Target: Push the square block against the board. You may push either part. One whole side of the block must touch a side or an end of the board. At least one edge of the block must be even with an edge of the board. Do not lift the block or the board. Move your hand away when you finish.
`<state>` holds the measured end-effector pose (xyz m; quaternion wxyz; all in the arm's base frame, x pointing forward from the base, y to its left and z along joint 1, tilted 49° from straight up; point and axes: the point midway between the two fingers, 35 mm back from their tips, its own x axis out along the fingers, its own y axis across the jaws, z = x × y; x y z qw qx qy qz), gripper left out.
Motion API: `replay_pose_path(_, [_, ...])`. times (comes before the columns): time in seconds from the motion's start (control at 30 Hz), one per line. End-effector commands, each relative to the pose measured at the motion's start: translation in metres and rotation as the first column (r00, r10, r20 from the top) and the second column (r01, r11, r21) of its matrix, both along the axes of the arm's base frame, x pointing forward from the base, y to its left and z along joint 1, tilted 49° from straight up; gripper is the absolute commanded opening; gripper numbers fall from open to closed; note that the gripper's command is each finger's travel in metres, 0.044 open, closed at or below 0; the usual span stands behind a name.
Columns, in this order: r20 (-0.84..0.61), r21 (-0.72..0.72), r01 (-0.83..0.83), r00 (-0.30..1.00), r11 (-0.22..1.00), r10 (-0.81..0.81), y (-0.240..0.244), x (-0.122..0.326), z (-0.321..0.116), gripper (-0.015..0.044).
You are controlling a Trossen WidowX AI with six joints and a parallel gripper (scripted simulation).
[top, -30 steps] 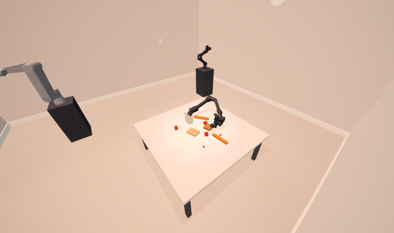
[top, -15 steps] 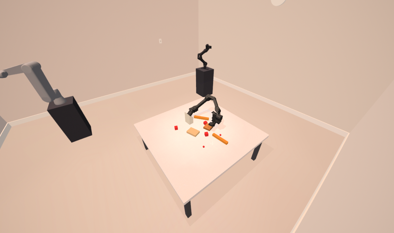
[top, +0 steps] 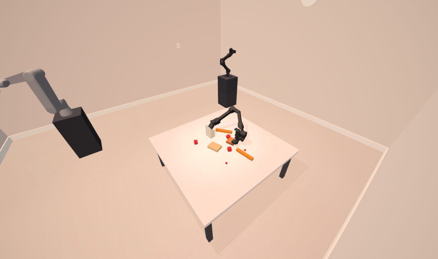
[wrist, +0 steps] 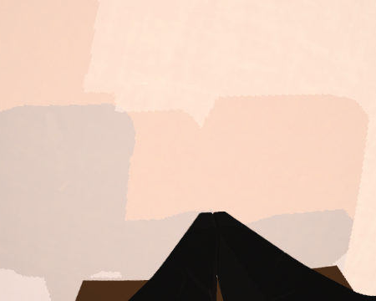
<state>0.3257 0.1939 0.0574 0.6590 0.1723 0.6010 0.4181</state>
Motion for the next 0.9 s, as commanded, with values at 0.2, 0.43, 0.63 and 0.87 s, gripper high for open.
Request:
replay_pose_path(0.2, [0.001,-0.001,0.006,1.0,1.0,-0.006,-0.002,-0.004,-0.001,0.0])
replay_pose_path(0.43, [0.0,-0.001,0.006,1.0,1.0,-0.006,-0.003,-0.008,-0.002,0.0])
replay_pose_path(0.63, [0.0,-0.001,0.006,1.0,1.0,-0.006,-0.004,-0.011,-0.003,0.0])
replay_pose_path(0.87, [0.0,-0.001,0.006,1.0,1.0,-0.006,-0.005,-0.015,-0.003,0.0])
